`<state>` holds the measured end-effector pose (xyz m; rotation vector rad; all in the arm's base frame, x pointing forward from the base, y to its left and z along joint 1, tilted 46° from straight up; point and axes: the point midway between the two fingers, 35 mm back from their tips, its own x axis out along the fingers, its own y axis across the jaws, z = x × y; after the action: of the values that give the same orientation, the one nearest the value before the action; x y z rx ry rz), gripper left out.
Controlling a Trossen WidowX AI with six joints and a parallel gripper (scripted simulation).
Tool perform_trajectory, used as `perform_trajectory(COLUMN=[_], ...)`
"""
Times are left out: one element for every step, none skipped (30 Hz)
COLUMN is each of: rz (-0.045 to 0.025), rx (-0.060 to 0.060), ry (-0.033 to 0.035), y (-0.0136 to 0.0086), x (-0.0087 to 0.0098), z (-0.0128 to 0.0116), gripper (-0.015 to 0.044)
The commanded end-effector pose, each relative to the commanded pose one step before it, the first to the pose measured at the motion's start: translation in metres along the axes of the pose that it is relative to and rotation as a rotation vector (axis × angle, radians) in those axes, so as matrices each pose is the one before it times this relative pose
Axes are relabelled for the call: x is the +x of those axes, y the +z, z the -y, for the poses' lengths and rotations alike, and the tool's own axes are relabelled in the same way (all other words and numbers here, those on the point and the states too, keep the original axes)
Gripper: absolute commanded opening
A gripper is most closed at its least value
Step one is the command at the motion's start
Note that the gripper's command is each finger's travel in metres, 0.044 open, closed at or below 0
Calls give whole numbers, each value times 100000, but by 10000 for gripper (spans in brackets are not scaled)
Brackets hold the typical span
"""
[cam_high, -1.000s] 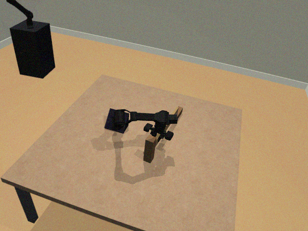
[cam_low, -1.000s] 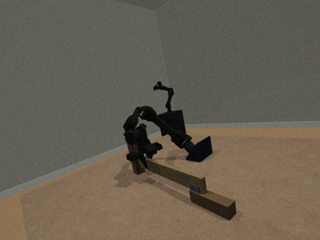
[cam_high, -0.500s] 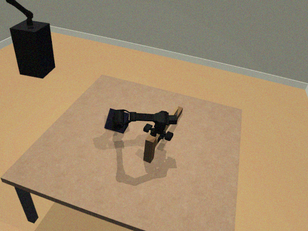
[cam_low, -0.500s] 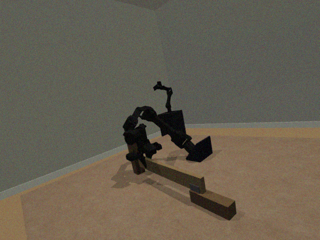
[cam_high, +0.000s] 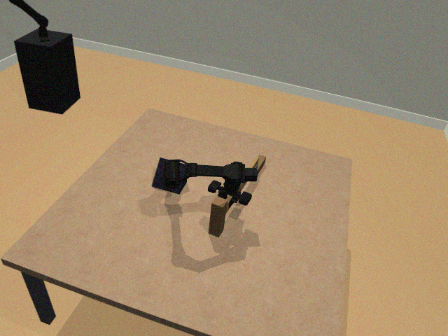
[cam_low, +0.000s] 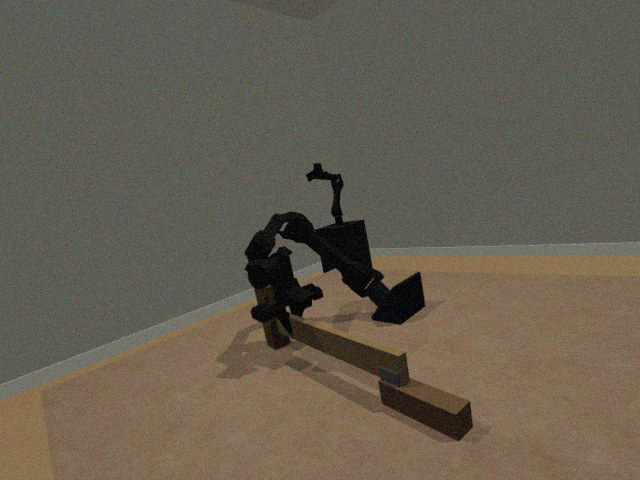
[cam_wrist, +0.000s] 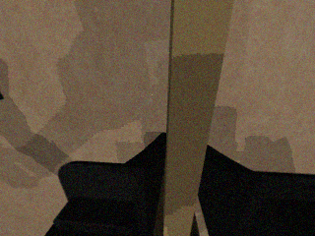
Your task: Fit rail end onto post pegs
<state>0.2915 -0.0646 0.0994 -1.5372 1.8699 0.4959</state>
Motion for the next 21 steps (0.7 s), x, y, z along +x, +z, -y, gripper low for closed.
perform_trajectory(rz=[152,-1,-1,-2,-2,-2,-2,-2,-2,-2,-2,-2,-1,0,1,1,1,1,2,2,2], rx=[-300,0,0,0,0,0,0,0,0,0,0,0,0,0,0,0,0,0,0,0,0], ry=[-115,0,0,0,0,0,0,0,0,0,0,0,0,0,0,0,0,0,0,0,0], y=[-197,-32,-31,-31,-32,-28,-28,-28,-24,-23,-23,-15,-10,5,11,16,21,26,30,31,32], x=[-106,3,4,6,8,9,11,14,15,17,22,20,21,0,1,1,1,1,1,2,1], z=[13,0,0,0,0,0,0,0,0,0,0,0,0,0,0,0,0,0,0,0,0], gripper=[0,0,0,0,0,0,0,0,0,0,0,0,0,0,0,0,0,0,0,0,0])
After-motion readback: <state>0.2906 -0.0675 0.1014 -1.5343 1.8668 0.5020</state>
